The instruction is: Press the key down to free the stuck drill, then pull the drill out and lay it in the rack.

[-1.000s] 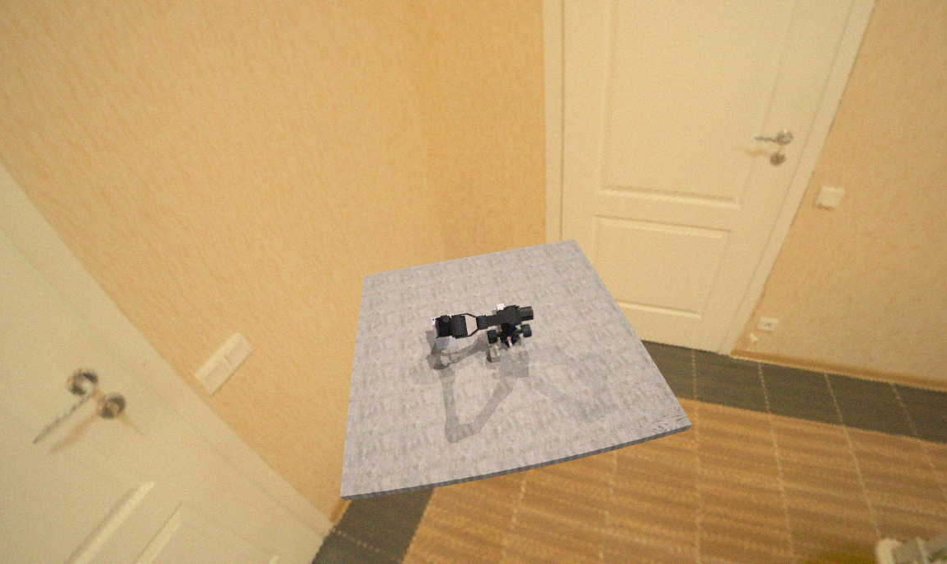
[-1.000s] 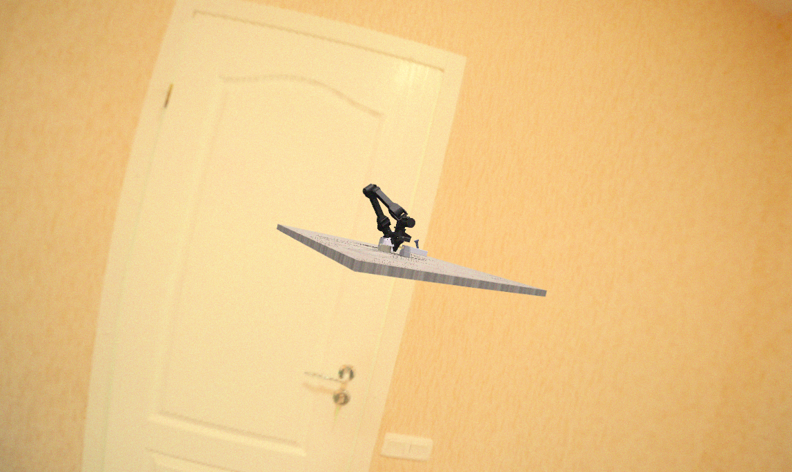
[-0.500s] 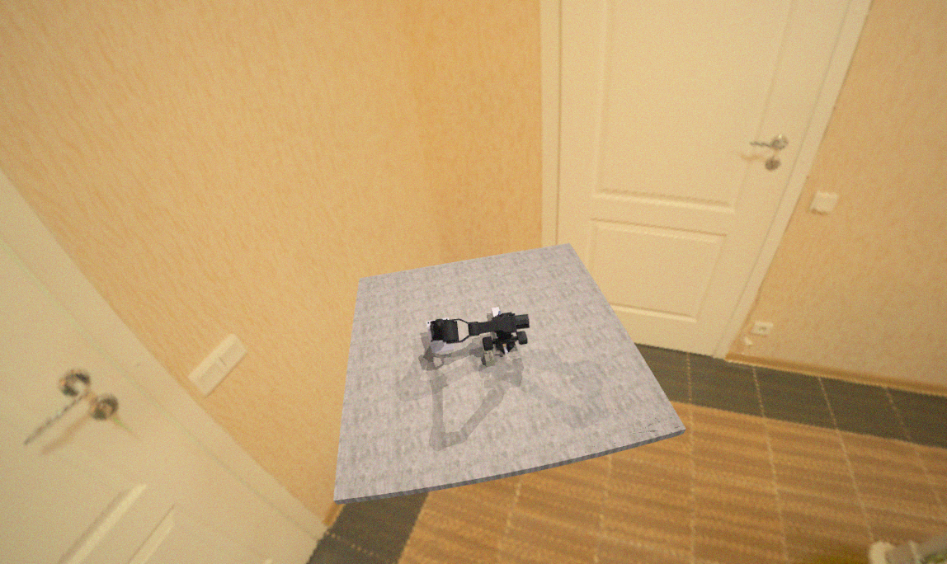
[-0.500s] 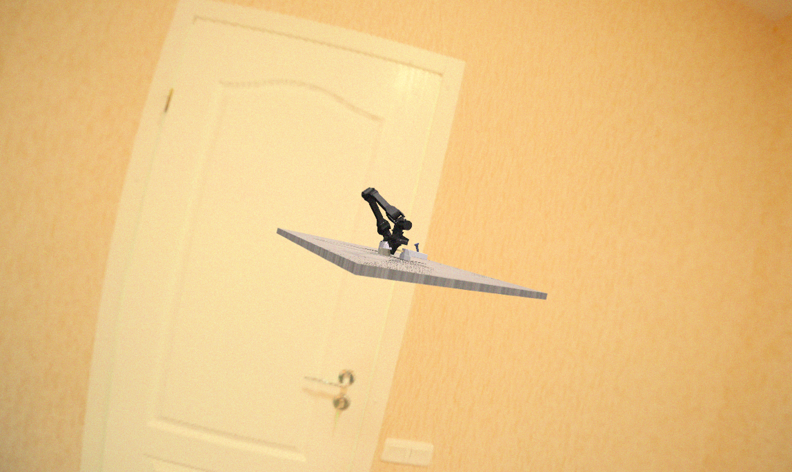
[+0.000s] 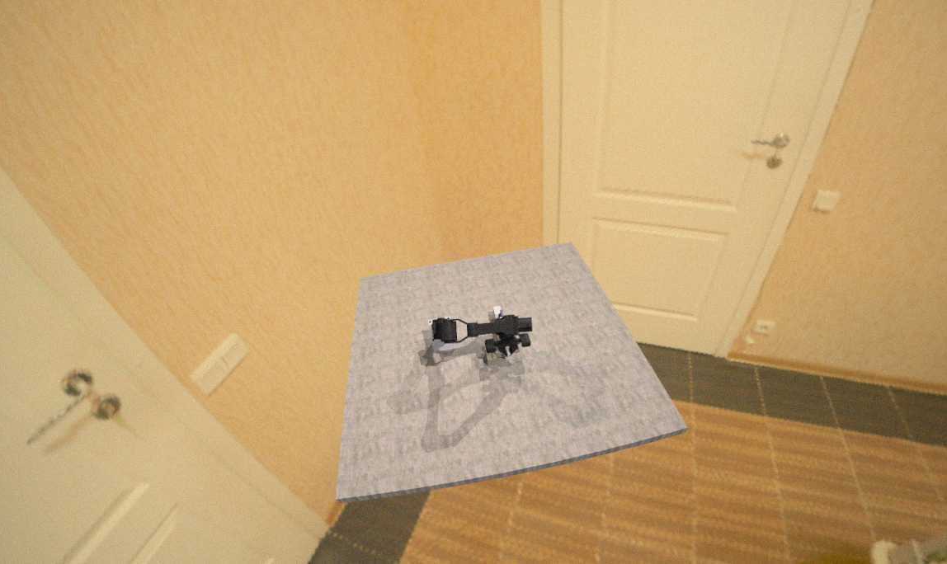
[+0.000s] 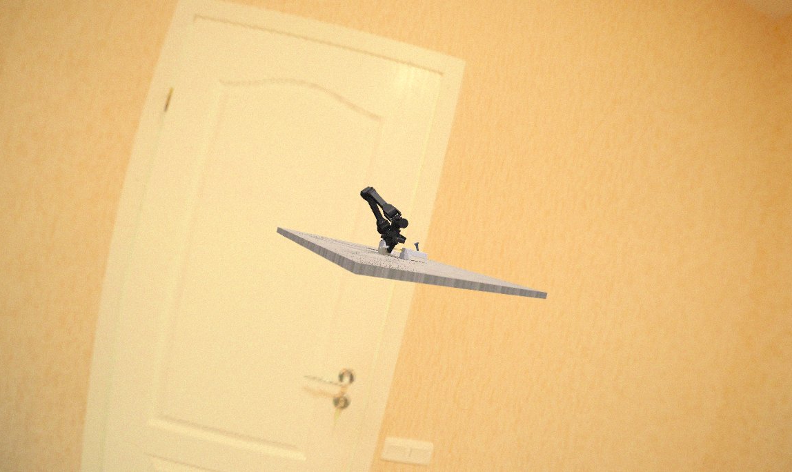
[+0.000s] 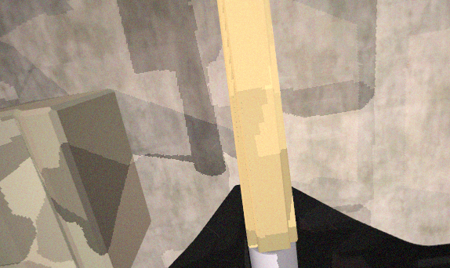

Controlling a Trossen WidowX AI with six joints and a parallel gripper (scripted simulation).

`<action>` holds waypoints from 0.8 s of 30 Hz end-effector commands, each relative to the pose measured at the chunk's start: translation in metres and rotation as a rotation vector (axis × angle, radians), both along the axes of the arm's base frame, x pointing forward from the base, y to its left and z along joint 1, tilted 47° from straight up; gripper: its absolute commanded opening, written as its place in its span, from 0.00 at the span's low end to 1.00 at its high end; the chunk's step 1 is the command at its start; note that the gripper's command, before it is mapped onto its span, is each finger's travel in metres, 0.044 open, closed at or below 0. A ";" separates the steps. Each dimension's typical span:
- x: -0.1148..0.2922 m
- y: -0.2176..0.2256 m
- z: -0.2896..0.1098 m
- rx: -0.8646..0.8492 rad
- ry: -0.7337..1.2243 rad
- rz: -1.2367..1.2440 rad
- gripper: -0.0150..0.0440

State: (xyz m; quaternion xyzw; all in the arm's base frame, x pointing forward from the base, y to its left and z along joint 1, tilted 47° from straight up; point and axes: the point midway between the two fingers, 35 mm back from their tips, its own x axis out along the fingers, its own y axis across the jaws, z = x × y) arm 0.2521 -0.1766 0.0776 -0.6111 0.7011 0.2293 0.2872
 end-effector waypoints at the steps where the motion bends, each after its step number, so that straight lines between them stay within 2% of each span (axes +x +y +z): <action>1: 0.001 -0.003 0.005 0.002 -0.003 0.002 0.25; 24: -0.003 -0.010 0.023 0.002 -0.003 0.002 0.25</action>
